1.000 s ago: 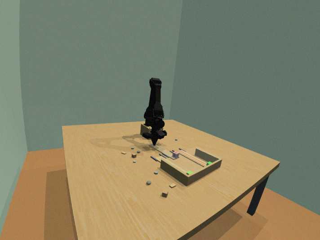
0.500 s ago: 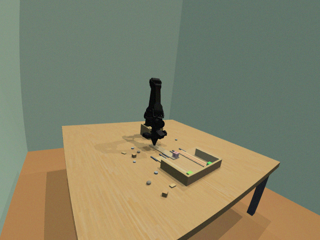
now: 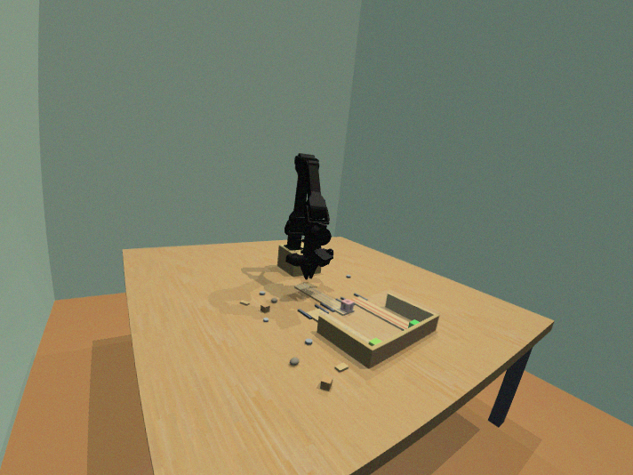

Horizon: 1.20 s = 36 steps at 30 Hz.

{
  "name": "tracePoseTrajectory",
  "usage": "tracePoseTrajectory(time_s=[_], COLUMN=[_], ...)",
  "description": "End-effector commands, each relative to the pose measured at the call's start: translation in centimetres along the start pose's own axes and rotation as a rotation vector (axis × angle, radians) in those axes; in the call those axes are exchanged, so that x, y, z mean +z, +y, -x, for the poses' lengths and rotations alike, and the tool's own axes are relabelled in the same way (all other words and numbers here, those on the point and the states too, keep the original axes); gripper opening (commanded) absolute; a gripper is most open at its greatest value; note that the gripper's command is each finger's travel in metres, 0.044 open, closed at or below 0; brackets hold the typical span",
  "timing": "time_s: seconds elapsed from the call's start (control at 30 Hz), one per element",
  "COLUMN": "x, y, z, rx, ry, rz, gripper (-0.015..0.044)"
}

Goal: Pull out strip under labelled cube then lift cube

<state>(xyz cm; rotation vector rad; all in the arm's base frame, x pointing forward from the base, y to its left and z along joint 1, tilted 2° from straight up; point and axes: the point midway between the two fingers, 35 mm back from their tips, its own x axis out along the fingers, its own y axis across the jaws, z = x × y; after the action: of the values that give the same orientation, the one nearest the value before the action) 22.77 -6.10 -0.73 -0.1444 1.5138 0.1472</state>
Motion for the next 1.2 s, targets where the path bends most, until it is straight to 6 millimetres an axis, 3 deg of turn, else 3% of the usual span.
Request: tracePoseTrajectory(time_s=[0.0,0.33,1.17], x=[1.5,5.1,13.9], y=[-0.1,-0.1,-0.4], z=[0.2,0.7,2.1], rx=[-0.004,-0.004,-0.004], ry=[0.001,-0.002,-0.011], rz=[0.06,0.06,0.06], gripper=[0.0184,0.044,0.044])
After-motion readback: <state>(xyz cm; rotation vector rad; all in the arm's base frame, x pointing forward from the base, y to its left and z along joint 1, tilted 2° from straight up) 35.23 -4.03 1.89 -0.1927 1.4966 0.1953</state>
